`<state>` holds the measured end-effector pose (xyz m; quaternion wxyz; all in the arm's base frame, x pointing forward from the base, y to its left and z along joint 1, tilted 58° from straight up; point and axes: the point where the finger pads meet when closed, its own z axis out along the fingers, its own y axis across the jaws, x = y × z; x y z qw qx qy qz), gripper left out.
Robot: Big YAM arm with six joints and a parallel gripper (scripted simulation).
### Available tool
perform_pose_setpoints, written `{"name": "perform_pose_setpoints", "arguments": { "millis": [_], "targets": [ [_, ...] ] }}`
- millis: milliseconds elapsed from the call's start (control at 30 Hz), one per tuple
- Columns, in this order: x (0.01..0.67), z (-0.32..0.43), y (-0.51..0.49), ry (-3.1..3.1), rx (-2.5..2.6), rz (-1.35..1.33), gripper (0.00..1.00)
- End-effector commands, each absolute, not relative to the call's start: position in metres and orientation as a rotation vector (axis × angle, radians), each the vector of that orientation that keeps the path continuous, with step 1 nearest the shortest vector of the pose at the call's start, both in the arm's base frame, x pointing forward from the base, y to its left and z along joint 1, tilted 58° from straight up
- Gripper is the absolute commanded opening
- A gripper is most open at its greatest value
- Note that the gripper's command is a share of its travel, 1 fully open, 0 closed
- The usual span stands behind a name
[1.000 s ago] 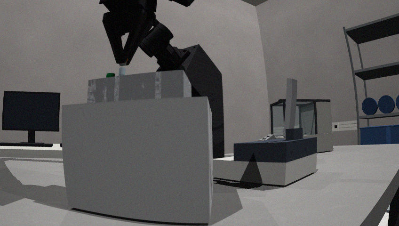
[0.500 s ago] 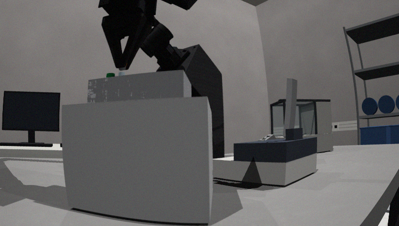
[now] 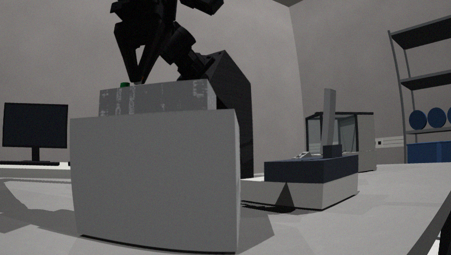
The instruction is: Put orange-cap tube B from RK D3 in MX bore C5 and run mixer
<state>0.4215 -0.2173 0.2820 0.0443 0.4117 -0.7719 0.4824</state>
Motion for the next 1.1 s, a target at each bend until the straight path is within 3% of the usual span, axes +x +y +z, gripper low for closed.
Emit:
{"name": "perform_pose_setpoints", "arguments": {
  "millis": [0, 1067],
  "targets": [
    [0.4315, 0.2963, -0.2271, -2.363, 1.243, 1.509, 0.09],
    [0.4348, 0.2936, -0.2334, -2.362, 1.242, 1.509, 0.09]
  ]
}}
